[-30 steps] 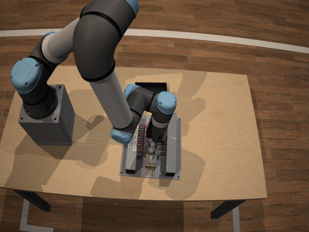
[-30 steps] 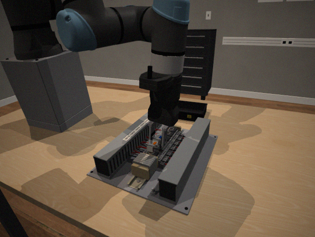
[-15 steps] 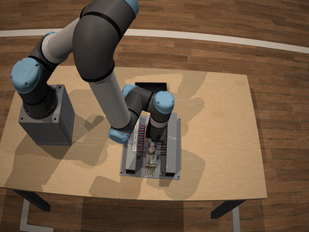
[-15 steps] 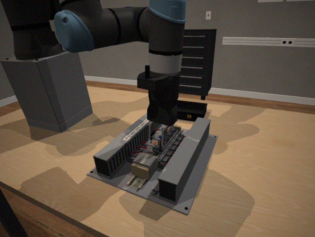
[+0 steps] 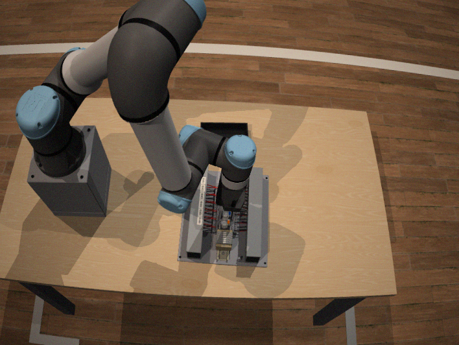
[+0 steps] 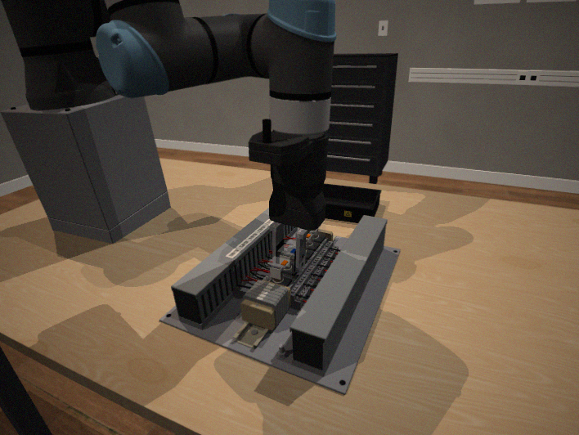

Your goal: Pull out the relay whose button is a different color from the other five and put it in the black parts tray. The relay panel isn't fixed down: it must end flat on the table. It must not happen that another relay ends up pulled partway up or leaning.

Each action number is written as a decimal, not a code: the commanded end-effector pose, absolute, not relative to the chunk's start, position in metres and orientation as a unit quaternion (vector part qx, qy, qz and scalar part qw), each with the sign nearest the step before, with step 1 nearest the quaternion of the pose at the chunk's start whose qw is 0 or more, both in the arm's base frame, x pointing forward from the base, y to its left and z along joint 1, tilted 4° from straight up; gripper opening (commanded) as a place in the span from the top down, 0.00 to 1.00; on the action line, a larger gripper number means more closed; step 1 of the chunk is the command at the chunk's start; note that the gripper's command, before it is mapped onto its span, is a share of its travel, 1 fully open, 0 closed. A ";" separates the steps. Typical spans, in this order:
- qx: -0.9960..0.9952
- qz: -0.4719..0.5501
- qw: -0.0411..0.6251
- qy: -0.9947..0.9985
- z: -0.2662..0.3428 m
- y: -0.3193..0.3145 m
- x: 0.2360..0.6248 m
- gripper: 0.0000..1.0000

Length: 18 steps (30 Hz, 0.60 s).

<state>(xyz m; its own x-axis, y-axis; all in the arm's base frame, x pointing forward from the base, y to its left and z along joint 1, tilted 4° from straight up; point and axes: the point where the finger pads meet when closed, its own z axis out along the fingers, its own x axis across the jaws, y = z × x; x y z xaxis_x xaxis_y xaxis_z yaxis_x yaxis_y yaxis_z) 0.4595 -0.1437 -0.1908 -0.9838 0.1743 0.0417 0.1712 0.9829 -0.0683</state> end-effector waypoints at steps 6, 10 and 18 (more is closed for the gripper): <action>-0.087 0.034 0.011 -0.996 -0.190 -0.145 0.460 1.00; -0.087 0.034 0.011 -0.996 -0.190 -0.145 0.460 1.00; -0.087 0.034 0.001 -0.996 -0.190 -0.144 0.459 1.00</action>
